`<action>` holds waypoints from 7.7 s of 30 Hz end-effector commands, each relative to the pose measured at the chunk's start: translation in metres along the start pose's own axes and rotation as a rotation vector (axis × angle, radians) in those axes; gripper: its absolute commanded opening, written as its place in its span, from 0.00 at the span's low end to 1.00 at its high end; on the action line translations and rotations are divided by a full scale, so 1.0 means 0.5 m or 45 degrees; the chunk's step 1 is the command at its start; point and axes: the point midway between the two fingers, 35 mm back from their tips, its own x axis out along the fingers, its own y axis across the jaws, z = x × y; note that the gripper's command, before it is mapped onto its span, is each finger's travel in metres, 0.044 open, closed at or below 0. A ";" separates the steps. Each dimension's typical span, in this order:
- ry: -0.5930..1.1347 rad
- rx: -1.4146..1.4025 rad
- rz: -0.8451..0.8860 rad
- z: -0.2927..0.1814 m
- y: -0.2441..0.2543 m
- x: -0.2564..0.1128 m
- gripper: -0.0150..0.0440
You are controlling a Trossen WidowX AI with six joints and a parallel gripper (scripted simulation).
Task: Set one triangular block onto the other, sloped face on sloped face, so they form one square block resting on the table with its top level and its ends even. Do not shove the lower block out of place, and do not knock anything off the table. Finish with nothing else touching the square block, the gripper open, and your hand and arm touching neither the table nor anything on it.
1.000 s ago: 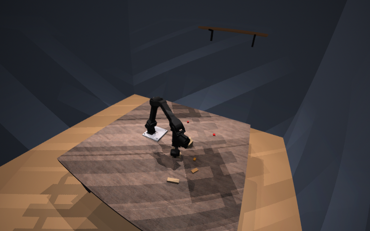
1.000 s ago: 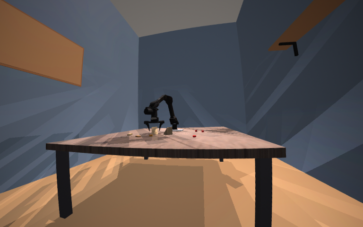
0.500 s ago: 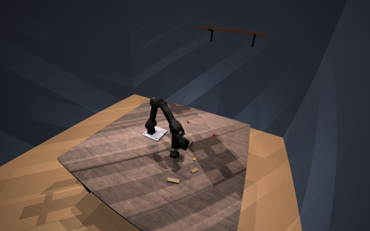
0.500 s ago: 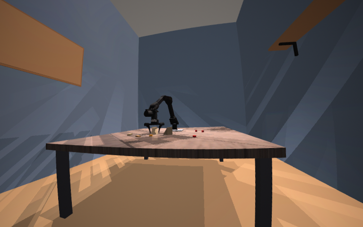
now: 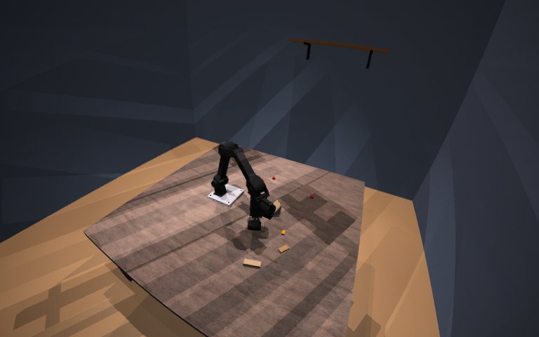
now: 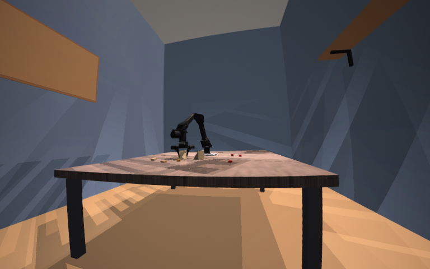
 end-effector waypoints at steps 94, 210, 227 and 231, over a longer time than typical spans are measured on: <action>0.004 2.340 0.017 0.000 0.001 -0.054 0.25; -0.280 2.862 -0.613 0.060 0.068 -0.144 1.00; -0.280 2.862 -0.614 0.048 0.049 -0.093 1.00; -0.281 2.861 -0.614 0.044 0.045 -0.081 1.00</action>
